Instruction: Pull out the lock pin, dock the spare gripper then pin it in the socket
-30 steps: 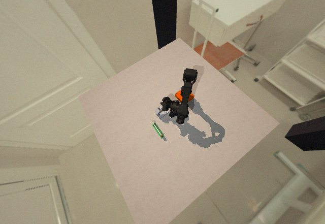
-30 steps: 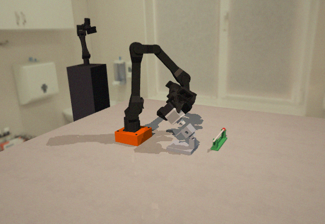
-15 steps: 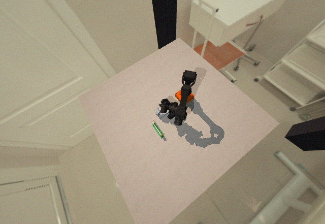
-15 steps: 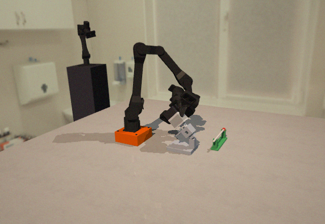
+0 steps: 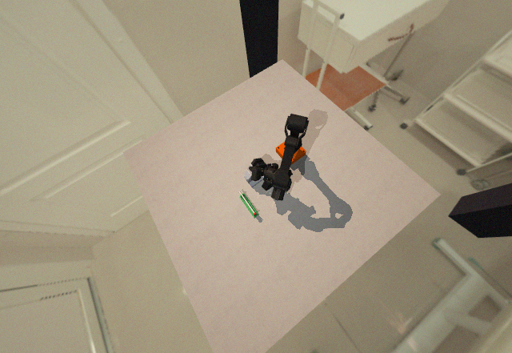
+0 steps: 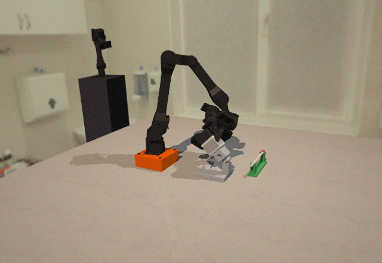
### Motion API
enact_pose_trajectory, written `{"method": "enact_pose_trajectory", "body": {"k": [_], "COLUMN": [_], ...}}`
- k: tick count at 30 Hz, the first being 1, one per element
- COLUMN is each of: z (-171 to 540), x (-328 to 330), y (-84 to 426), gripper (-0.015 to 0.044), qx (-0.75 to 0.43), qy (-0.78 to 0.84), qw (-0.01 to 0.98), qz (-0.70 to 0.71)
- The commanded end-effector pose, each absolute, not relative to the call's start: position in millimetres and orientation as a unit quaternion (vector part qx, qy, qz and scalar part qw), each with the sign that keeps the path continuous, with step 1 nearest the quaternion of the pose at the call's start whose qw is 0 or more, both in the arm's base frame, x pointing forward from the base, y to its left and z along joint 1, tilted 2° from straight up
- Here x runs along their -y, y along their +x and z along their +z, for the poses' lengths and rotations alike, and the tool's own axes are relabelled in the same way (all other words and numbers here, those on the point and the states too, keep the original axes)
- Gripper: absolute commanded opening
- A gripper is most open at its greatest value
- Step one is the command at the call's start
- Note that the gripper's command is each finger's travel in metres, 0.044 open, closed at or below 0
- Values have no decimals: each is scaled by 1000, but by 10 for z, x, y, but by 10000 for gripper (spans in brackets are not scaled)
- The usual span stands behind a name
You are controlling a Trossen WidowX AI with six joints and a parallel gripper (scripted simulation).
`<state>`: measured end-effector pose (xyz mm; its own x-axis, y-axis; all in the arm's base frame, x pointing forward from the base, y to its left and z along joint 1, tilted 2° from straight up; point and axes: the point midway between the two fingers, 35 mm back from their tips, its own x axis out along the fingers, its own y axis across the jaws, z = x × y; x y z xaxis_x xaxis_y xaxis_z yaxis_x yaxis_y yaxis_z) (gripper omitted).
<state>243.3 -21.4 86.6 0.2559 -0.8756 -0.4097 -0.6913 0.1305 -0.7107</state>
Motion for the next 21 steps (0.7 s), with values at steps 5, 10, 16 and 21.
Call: {"method": "enact_pose_trajectory", "body": {"k": [5, 10, 16, 21], "z": [863, 863, 863, 863], "x": [215, 215, 215, 215], "y": [2434, 2434, 2434, 2434], "gripper": [0, 0, 105, 236], "qx": [-602, -602, -602, -602], "qy": [-652, -652, -652, -652], "qw": [450, 450, 450, 450], "qz": [-101, -101, -101, -101]}}
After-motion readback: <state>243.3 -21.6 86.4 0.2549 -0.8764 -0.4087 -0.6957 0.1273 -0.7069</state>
